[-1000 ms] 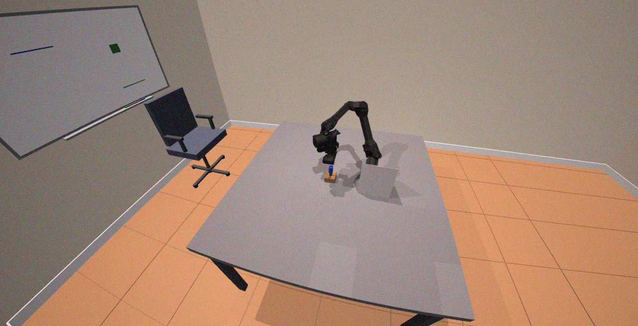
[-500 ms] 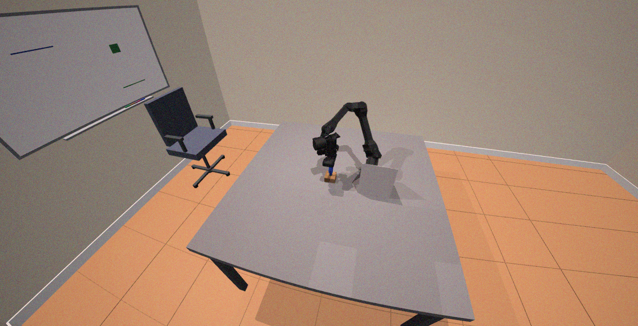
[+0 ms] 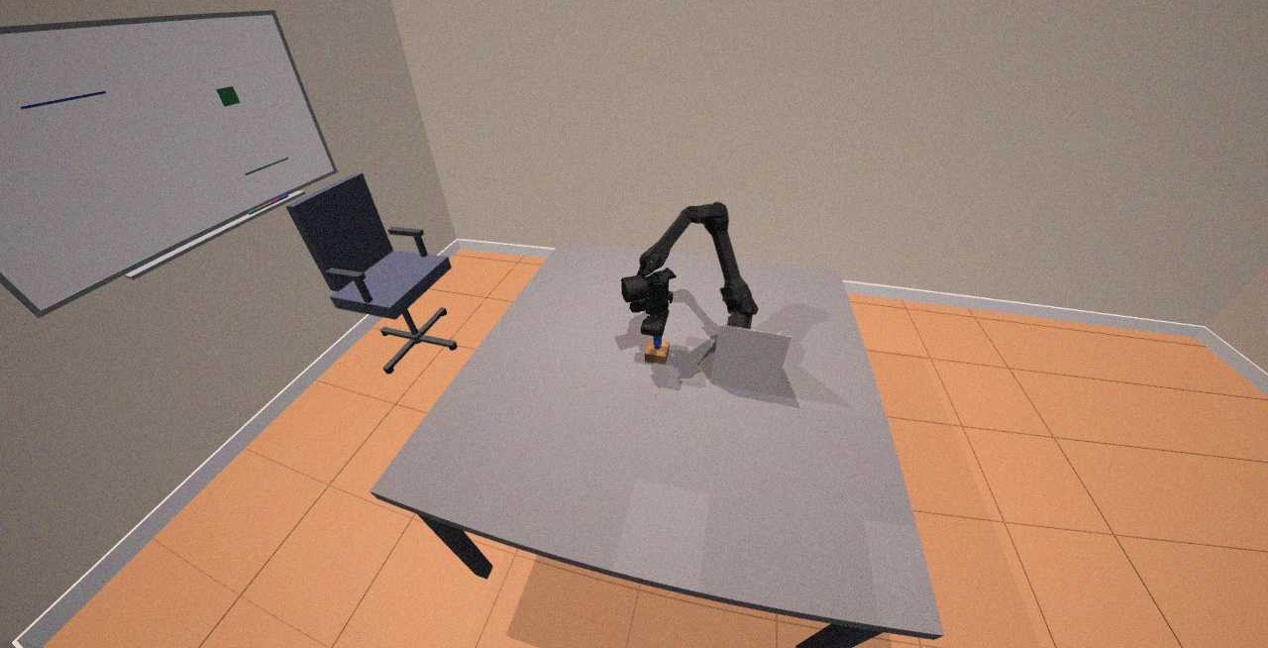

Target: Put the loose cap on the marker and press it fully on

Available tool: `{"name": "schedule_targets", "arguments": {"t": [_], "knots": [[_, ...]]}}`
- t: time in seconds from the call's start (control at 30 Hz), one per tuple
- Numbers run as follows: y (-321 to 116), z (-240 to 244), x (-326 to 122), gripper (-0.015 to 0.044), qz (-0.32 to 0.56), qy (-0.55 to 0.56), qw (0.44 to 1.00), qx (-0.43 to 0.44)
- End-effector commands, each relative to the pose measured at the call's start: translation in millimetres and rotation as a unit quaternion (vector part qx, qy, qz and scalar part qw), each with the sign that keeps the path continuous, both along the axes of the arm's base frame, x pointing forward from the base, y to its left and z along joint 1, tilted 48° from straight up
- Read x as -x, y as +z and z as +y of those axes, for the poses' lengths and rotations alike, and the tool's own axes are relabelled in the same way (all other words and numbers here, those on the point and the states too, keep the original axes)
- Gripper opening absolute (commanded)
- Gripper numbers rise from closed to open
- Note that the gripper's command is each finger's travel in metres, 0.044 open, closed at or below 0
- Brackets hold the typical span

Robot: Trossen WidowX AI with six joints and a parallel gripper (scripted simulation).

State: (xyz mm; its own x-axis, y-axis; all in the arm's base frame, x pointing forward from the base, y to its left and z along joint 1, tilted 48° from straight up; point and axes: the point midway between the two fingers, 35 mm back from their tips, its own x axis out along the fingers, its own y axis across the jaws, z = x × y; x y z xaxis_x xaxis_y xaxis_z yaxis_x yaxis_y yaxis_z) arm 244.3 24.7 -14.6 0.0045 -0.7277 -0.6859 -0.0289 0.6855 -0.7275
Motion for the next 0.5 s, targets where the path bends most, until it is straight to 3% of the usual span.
{"name": "schedule_targets", "arguments": {"t": [0.0, 0.27, 0.47], "knots": [[0.6, 0.6, -0.3, 0.0000, -0.001, 0.000, 1.000, 0.000], [59.2, 64.8, -0.1, 0.0000, 0.001, 0.000, 1.000, -0.002], [61.0, 66.5, 0.3, 0.0000, 0.001, 0.000, 1.000, -0.001]]}}
